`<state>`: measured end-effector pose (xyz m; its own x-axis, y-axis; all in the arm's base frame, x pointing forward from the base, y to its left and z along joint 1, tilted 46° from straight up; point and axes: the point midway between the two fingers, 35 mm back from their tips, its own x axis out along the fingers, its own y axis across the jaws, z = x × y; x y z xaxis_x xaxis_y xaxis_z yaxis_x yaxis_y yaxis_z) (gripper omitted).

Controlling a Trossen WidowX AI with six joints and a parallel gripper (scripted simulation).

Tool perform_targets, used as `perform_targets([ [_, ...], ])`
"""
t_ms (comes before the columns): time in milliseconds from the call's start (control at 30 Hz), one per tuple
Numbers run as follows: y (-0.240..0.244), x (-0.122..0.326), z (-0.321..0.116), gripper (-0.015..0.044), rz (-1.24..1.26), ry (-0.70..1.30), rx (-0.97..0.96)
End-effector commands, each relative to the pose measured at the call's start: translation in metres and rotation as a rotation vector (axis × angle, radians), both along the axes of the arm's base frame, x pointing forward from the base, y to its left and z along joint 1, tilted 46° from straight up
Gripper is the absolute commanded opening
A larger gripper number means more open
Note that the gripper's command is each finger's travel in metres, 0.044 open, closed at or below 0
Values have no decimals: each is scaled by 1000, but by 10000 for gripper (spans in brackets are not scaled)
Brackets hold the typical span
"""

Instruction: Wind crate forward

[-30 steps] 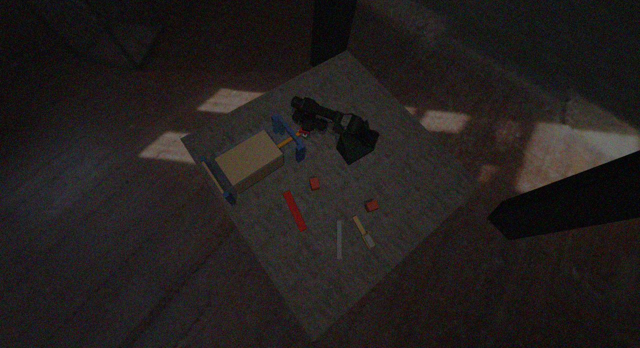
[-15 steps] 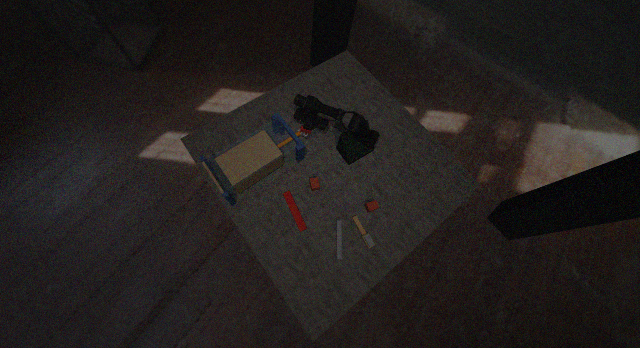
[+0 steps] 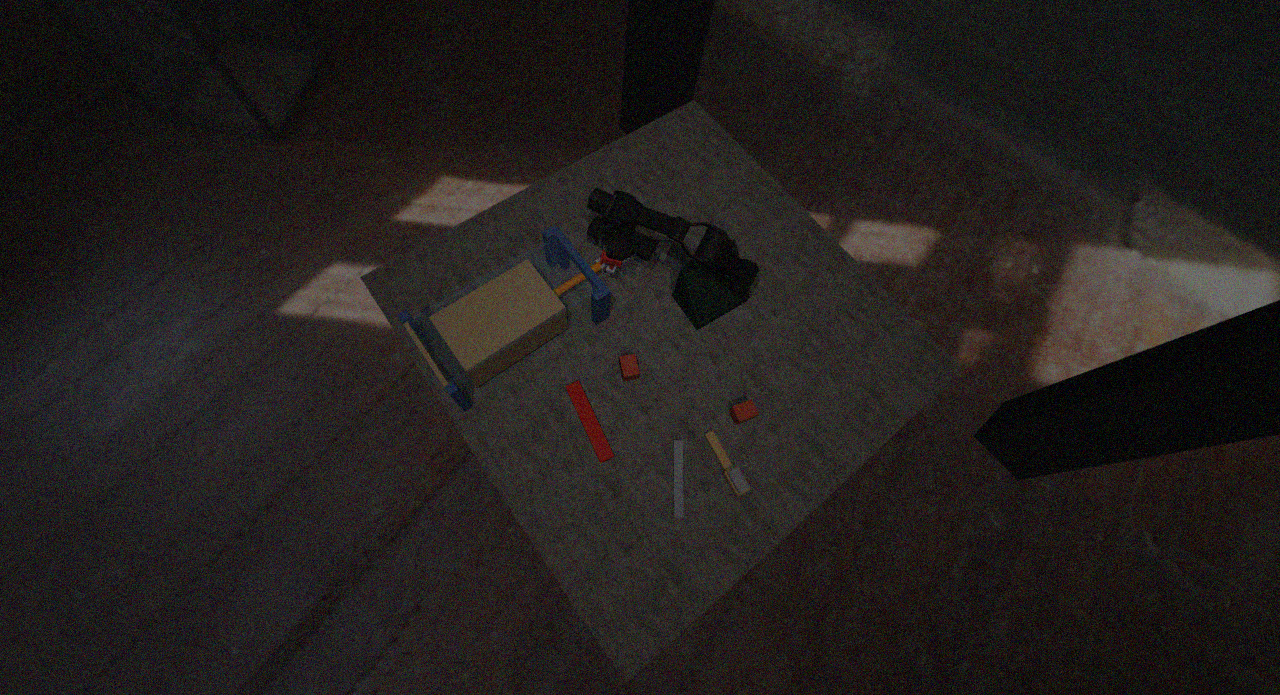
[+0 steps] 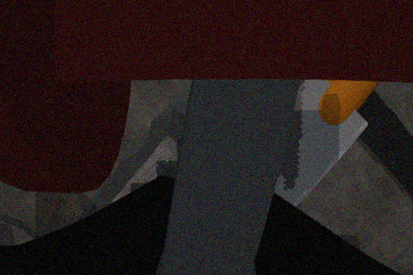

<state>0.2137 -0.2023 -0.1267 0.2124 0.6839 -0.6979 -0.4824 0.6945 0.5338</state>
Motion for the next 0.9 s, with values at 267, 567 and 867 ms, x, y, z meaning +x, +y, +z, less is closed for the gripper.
perform_targets([
  [267,0,1,-3,0,-29,28,5],
  [567,-3,3,-6,0,-110,105,18],
  [867,-6,4,-8,0,-170,163,28],
])
